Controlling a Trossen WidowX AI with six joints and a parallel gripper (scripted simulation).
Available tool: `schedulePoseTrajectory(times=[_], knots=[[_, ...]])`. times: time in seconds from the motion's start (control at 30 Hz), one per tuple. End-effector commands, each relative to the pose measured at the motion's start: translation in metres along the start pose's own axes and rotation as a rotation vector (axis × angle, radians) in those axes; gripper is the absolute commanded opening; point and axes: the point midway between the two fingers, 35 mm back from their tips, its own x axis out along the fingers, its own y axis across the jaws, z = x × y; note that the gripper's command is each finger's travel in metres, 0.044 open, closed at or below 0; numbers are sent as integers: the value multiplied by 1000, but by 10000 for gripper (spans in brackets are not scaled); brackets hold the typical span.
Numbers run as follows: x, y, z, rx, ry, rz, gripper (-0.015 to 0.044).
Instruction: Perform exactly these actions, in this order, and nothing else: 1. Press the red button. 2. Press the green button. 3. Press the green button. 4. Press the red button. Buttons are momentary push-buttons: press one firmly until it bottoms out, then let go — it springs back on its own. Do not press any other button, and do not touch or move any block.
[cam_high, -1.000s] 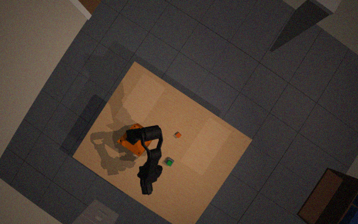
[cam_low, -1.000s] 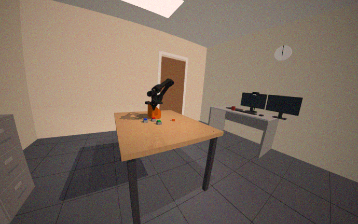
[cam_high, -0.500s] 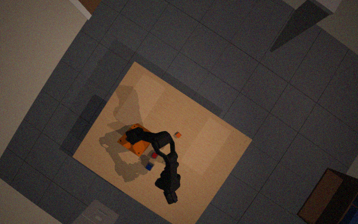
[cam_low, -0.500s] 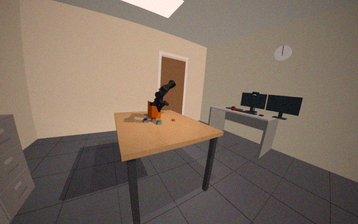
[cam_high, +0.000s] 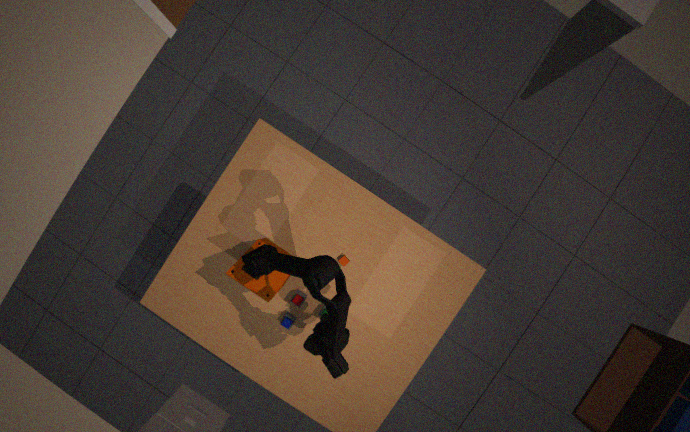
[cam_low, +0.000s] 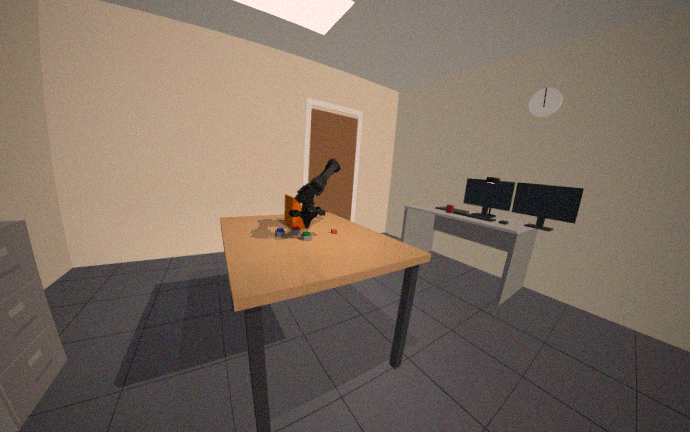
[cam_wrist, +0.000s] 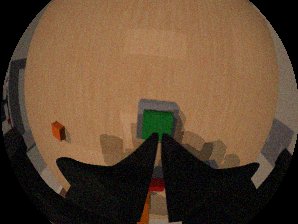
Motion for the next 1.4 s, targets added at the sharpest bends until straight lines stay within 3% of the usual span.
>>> schedulePoseTrajectory(times=[0.0,0.5,1.1,1.23,1.37], knots=[[9,1,-3,9,7,7,20],[32,2,-4,9,8,9,20],[32,2,-4,9,8,9,20],[0,1,-3,8,7,7,20],[-2,1,-3,9,7,7,20]])
